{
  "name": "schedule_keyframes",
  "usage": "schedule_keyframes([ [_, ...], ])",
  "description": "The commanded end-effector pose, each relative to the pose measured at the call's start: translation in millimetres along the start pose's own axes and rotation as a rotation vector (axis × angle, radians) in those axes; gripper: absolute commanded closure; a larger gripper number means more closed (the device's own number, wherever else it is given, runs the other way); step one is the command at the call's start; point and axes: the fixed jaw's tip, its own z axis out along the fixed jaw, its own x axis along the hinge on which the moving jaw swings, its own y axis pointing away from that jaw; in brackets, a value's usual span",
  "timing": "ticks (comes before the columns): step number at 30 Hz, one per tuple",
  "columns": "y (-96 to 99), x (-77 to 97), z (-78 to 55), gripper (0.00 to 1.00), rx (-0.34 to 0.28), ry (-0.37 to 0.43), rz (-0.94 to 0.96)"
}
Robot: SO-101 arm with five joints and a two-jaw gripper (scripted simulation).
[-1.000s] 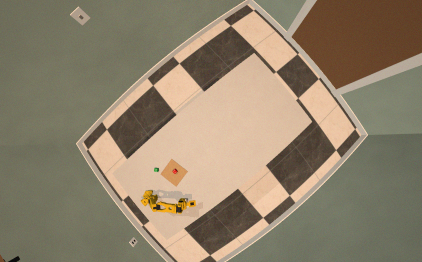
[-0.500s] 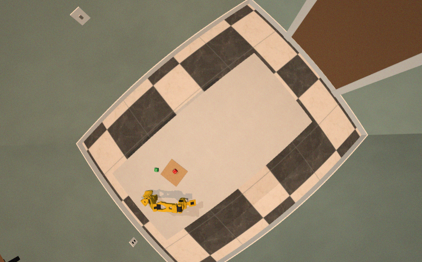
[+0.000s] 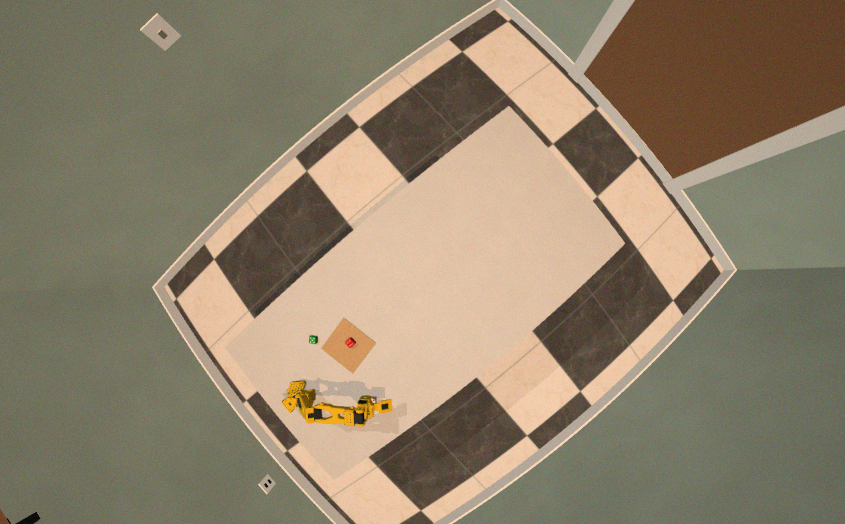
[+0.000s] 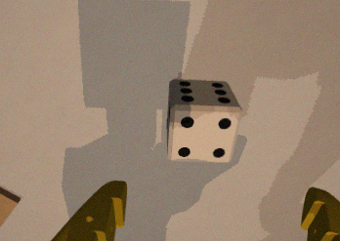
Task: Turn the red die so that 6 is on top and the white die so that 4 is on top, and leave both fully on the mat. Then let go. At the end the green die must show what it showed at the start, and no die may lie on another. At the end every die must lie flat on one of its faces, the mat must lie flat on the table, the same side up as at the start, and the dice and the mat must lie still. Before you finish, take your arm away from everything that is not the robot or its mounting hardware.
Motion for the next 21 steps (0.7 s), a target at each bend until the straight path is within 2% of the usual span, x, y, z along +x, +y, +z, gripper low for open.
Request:
schedule_keyframes([
  [1,1.6,-5.2,-9.3,0.69,0.000,-0.053,-0.016],
  [9,1.6,-6.3,-2.5,0.69,0.000,-0.051,-0.016],
  [21,1.6,-7.6,18.8,0.69,0.000,-0.045,-0.016],
])
